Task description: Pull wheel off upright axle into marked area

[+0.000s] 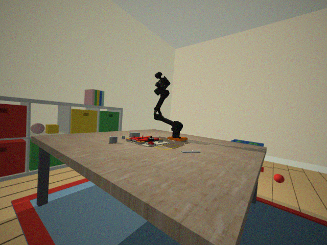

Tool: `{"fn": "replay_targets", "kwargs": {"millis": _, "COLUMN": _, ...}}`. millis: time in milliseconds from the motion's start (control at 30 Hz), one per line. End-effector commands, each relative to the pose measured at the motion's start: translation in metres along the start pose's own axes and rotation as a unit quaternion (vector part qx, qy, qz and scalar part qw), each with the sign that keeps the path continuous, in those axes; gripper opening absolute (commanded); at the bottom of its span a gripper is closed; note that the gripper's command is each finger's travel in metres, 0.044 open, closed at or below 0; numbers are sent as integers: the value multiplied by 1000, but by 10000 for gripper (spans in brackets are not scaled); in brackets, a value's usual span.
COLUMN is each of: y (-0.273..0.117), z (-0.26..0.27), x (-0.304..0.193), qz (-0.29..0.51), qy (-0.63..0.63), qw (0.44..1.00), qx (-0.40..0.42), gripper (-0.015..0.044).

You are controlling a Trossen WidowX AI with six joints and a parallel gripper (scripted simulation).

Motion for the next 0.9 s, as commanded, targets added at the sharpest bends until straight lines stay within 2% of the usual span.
{"fn": "replay_targets", "kwargs": {"millis": 0, "y": 5, "z": 11, "x": -31, "qz": 64, "qy": -2, "qw": 998, "qx": 8, "gripper": 300}}
{"fn": "replay_targets", "kwargs": {"millis": 367, "y": -6, "z": 35, "x": -128, "qz": 266, "qy": -22, "qw": 963, "qx": 27, "gripper": 300}}
{"fn": "replay_targets", "kwargs": {"millis": 733, "y": -46, "z": 39, "x": -209, "qz": 450, "qy": -64, "qw": 891, "qx": 19, "gripper": 300}}
{"fn": "replay_targets", "kwargs": {"millis": 867, "y": -60, "z": 35, "x": -227, "qz": 492, "qy": -75, "qw": 867, "qx": 13, "gripper": 300}}
Point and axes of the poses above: the point midway between the two fingers, 35 mm back from their tips, its own y axis out along the fingers, its own z axis across the jaws, x = y × z, the point moved 10 cm from there along -y, back along the fingers, and after that the axes turned 15 degrees about -y, right-handed, at the moved point
